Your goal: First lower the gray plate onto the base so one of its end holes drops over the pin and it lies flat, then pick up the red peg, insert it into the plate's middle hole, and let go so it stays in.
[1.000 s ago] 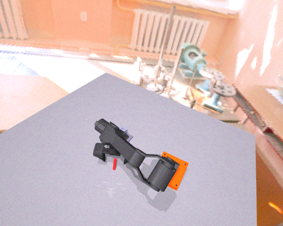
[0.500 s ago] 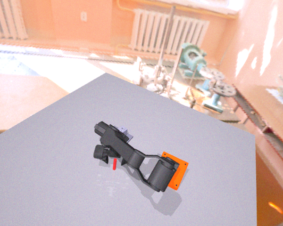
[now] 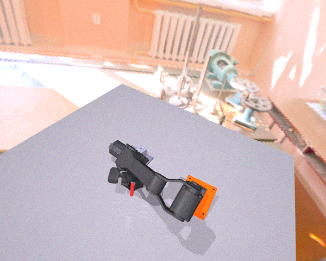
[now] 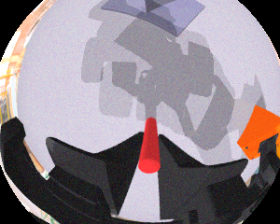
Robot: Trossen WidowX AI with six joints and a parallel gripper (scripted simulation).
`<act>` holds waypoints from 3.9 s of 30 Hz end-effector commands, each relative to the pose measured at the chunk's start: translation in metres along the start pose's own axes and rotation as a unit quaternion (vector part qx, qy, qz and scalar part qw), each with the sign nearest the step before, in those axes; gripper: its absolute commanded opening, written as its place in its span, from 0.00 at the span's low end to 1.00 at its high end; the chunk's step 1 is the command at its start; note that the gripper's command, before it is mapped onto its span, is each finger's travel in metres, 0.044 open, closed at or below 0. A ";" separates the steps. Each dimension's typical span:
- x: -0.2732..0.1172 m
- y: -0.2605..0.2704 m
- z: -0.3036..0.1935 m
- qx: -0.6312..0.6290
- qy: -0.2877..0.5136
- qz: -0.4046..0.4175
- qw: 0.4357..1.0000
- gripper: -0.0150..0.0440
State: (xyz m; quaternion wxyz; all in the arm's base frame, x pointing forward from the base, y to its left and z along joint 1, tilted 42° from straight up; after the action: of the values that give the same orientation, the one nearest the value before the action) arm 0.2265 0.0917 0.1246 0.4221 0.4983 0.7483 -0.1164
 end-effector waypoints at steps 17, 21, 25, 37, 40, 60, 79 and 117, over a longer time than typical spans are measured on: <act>-0.044 0.004 0.004 0.002 -0.003 0.000 1.000 0.25; -0.057 0.004 0.004 0.003 -0.003 -0.001 1.000 0.25; -0.070 0.004 0.005 0.003 -0.003 -0.001 1.000 0.25; -0.072 0.007 0.016 0.001 0.001 -0.004 1.000 0.25; -0.073 0.009 0.024 -0.001 0.000 -0.004 1.000 0.25; -0.079 0.024 0.081 0.000 -0.004 -0.003 1.000 0.25; -0.080 0.027 0.139 0.000 -0.005 -0.002 1.000 0.25; -0.075 0.016 0.202 0.000 -0.004 0.001 1.000 0.25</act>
State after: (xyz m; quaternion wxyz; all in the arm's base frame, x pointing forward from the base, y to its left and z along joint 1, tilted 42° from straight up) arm 0.3546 -0.0680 0.0590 0.4202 0.5002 0.7478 -0.1185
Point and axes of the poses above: the point midway between the two fingers, 35 mm back from their tips, its own x axis out along the fingers, its own y axis across the jaws, z = x × y, the point moved 6 cm from there along -x, back along the fingers, and after that the axes turned 3 degrees about x, right-handed, at the moved point
